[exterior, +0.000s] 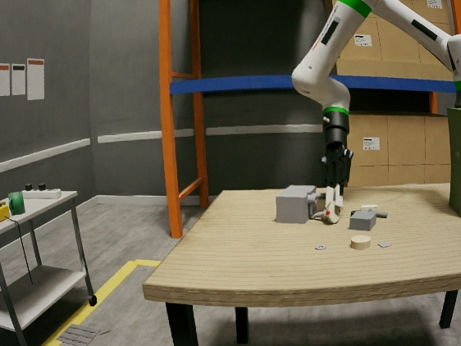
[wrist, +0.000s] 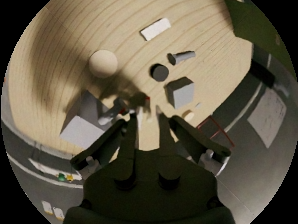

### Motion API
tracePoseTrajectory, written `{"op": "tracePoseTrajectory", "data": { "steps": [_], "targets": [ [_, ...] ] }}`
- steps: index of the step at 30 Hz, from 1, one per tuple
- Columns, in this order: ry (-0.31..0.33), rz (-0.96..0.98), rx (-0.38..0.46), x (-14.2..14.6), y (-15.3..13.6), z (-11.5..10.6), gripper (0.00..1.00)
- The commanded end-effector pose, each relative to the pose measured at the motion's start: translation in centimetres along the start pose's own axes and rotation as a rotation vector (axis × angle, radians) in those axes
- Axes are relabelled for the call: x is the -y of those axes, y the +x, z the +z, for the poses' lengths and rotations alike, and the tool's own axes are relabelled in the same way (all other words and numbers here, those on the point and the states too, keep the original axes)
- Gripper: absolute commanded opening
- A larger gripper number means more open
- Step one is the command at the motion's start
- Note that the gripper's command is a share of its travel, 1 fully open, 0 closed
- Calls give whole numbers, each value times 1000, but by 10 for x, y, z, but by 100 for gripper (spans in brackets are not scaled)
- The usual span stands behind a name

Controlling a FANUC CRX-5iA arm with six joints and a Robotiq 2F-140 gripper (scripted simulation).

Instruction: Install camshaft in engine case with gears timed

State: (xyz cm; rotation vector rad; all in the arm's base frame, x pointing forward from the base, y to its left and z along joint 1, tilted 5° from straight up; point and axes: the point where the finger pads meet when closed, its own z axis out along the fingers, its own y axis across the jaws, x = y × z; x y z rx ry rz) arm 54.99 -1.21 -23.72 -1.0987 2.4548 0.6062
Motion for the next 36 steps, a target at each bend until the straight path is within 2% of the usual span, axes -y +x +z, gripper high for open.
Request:
{"op": "tracePoseTrajectory", "data": {
  "steps": [1, 31, 32, 36],
  "targets": [
    [1, -1, 1, 1, -1, -1, 29],
    [1, -1, 1, 1, -1, -1, 29],
    [1, -1, 1, 1, -1, -1, 14],
    [1, -1, 1, 1, -1, -1, 14]
  ]
}}
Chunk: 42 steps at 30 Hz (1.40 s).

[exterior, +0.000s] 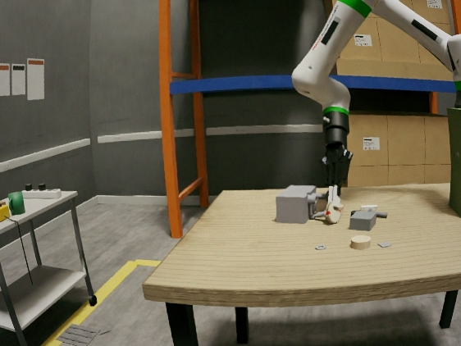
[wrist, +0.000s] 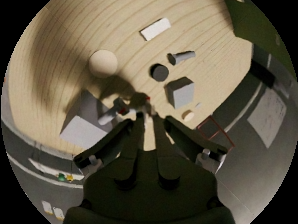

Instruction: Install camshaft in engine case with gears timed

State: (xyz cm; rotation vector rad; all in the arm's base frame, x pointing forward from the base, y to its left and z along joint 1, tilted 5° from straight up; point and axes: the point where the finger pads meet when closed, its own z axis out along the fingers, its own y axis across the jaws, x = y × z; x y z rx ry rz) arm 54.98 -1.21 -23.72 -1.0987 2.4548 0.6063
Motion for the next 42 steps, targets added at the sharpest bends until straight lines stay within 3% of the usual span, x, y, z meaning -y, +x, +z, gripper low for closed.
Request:
{"op": "tracePoseTrajectory", "data": {
  "steps": [1, 42],
  "targets": [
    [1, -1, 1, 1, -1, -1, 14],
    [1, -1, 1, -2, -5, -9, 14]
  ]
}}
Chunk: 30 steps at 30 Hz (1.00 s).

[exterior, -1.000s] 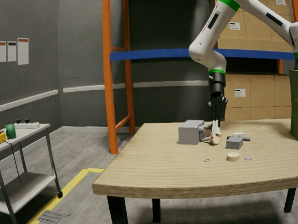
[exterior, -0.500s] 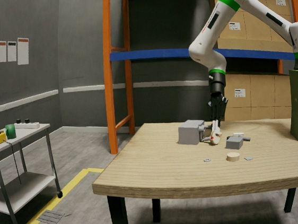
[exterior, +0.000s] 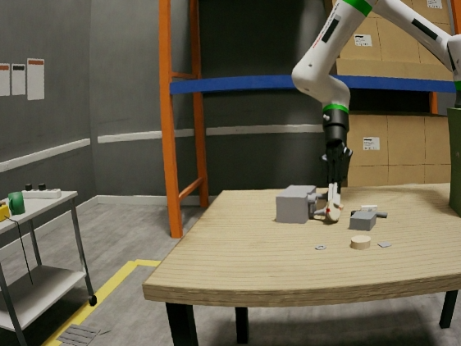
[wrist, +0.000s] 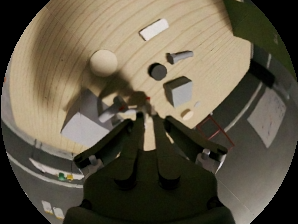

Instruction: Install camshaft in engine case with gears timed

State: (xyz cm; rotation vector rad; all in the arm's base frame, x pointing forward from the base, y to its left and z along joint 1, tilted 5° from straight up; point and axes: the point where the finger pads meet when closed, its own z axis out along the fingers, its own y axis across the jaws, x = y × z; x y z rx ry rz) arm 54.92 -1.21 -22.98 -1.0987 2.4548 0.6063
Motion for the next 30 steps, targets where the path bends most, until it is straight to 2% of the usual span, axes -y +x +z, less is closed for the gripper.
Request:
{"op": "tracePoseTrajectory", "data": {
  "steps": [1, 19, 30],
  "targets": [
    [1, -1, 1, -1, -3, -5, 14],
    [1, -1, 1, -14, -22, -41, 14],
    [1, -1, 1, -18, -28, -52, 14]
  ]
}}
